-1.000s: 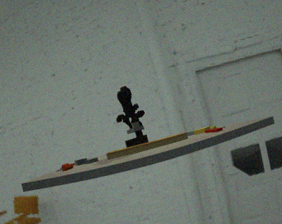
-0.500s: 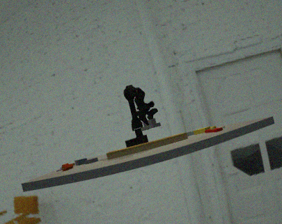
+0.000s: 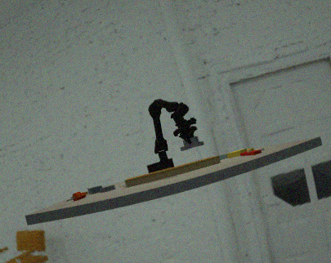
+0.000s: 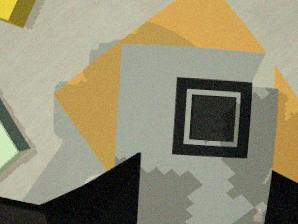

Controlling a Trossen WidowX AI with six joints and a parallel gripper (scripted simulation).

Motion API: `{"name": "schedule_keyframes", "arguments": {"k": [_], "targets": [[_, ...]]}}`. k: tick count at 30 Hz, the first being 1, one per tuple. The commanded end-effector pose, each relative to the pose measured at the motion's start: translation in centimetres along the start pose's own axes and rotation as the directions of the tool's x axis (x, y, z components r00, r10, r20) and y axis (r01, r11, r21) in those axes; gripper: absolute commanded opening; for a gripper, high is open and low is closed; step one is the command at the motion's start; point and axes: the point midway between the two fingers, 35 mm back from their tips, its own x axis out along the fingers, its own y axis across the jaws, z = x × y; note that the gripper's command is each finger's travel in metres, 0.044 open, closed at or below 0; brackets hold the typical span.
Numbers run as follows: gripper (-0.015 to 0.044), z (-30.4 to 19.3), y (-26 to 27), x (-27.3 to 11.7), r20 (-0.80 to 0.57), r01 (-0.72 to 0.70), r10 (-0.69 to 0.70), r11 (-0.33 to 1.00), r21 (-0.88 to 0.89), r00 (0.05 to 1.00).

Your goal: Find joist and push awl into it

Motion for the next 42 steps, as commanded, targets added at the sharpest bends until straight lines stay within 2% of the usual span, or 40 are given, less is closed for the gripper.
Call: {"name": "schedule_keyframes", "arguments": {"k": [1,20,38,42], "targets": [[0.0,0.7,2.1,0.2,0.005,-0.013,0.013,0.999,-0.05,1.0],[0.0,2.4,14.6,1.5,-0.015,-0.104,0.105,0.933,-0.346,0.994],[0.0,0.2,26.1,1.7,-0.059,-0.178,0.178,0.783,-0.595,0.982],[0.0,-0.2,27.0,1.8,-0.064,-0.184,0.184,0.768,-0.614,0.981]]}}
